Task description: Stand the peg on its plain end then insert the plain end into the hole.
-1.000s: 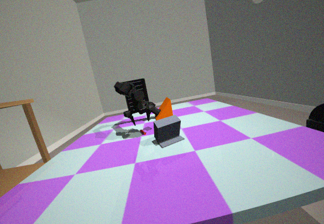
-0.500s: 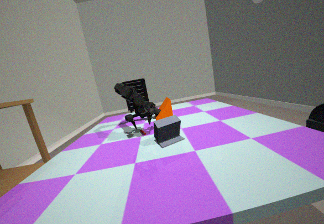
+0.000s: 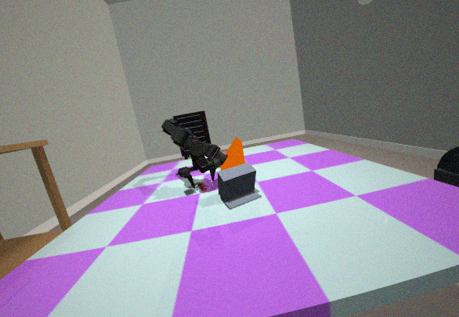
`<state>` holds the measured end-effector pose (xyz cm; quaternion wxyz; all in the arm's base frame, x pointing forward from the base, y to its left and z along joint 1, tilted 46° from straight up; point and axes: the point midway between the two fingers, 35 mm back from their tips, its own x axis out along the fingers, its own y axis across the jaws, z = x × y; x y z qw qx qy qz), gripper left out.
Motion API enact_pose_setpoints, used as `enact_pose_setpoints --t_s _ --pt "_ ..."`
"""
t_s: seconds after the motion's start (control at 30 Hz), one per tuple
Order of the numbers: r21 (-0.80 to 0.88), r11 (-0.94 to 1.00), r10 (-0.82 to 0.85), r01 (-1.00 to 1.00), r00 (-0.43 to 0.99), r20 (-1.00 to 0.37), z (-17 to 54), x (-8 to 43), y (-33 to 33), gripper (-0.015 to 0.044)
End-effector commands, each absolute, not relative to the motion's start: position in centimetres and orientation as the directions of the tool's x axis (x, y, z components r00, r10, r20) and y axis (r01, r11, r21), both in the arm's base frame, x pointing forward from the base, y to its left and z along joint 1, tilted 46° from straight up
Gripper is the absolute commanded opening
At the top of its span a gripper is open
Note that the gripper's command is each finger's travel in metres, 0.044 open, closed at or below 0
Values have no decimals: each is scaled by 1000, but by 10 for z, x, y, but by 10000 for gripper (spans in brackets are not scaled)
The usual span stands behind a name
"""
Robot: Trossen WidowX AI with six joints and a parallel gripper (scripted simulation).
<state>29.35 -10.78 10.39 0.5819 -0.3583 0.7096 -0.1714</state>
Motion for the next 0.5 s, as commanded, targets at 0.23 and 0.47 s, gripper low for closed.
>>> enact_pose_setpoints --t_s 0.23,0.47 --pt "-664 680 -712 -311 -65 -699 93 291 -120 440" --pt "-665 679 -713 -311 -65 -698 89 290 -124 387"
